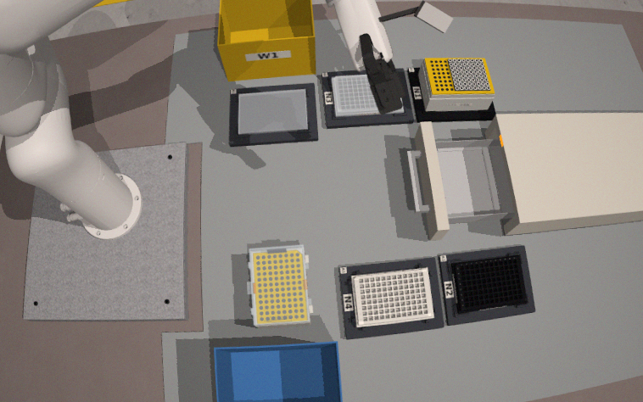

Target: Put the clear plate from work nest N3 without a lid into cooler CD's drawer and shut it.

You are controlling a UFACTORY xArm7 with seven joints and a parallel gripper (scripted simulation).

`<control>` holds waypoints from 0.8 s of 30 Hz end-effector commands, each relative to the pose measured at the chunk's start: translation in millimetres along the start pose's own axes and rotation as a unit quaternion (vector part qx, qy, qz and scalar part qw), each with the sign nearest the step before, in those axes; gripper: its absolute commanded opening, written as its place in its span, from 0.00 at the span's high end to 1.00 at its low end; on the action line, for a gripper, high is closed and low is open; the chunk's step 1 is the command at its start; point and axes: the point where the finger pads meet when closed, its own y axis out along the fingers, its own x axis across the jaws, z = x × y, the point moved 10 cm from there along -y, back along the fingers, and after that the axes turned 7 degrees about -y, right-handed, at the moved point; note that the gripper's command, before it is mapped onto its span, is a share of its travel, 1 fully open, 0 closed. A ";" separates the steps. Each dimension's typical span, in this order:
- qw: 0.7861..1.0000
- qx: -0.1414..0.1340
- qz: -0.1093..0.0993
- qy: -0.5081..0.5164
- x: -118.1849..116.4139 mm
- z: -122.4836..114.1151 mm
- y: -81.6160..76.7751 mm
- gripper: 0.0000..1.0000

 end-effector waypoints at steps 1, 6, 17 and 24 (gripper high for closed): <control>1.000 0.001 0.000 0.002 1.0 1.2 -1.1 0.00; 1.000 0.001 0.000 0.002 1.0 1.2 -1.1 0.00; 1.000 0.001 0.000 0.002 1.0 1.2 -1.1 0.00; 0.995 -0.074 0.054 -0.028 25.8 -6.8 15.1 0.00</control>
